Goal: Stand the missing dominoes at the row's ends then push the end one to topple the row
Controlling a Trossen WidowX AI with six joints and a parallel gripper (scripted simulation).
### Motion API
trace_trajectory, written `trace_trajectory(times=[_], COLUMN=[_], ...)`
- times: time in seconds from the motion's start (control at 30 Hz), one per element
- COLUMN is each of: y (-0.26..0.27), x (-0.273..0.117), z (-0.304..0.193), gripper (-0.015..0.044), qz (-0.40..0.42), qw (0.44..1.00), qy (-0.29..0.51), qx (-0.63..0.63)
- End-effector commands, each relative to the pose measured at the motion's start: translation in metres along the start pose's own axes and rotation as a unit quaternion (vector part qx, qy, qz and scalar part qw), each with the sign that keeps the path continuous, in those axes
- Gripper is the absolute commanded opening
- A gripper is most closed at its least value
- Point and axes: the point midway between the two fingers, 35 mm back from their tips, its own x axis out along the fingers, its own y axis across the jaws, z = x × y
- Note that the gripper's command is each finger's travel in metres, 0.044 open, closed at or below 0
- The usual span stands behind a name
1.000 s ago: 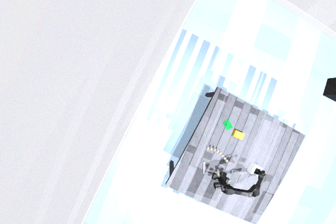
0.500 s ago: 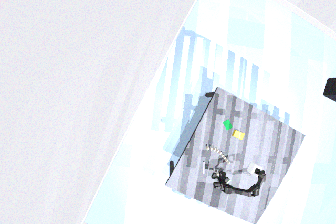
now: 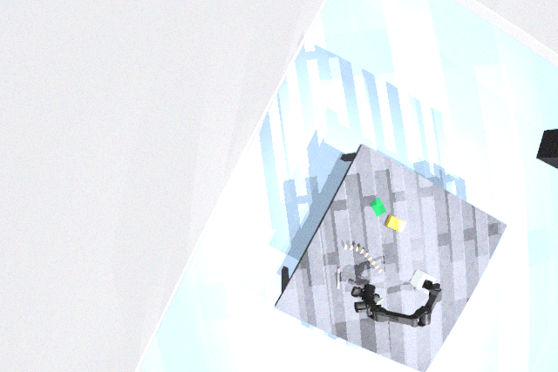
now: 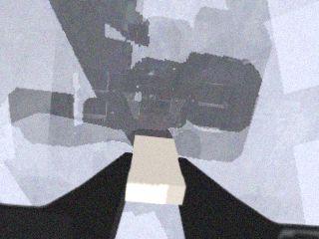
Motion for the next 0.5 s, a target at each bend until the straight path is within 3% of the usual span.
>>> trace_trajectory(times=[0.0, 0.17, 0.47], y=[0.000, -0.001, 0.000], x=[0.001, -0.005, -0.113], z=[-0.001, -0.004, 0.000], gripper=[0.0107, 0.0107, 0.0107], qz=[-0.001, 0.003, 0.004], qw=[1.000, 1.000, 1.000], qy=[0.003, 0.011, 0.003], qx=[0.003, -0.018, 0.000])
